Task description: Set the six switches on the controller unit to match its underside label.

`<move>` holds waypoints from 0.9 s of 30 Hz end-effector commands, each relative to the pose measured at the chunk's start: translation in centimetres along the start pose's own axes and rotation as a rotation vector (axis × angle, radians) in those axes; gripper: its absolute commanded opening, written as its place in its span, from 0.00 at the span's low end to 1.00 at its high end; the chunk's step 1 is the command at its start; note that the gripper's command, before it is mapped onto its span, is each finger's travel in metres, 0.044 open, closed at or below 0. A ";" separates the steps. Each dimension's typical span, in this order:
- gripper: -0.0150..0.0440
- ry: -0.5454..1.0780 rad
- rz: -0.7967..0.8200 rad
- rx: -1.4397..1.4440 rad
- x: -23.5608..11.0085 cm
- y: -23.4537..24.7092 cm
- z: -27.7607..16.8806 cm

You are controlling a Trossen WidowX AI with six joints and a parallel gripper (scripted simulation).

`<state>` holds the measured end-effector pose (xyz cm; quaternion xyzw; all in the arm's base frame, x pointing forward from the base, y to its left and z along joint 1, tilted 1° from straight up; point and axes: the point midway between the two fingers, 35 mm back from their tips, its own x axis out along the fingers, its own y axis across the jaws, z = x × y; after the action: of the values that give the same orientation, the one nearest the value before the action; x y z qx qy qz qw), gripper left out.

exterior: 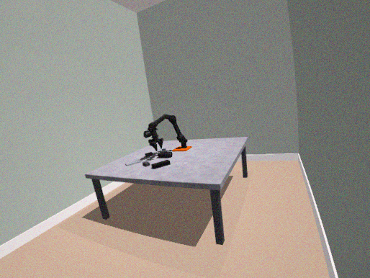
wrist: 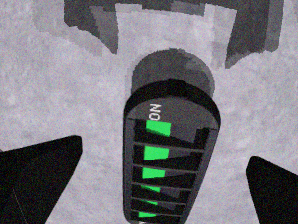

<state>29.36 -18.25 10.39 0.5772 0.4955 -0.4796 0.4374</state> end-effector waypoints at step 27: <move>0.91 0.013 -0.015 0.000 4.7 -0.2 0.5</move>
<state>29.44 -18.24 6.23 0.5765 0.4974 -0.4796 0.4361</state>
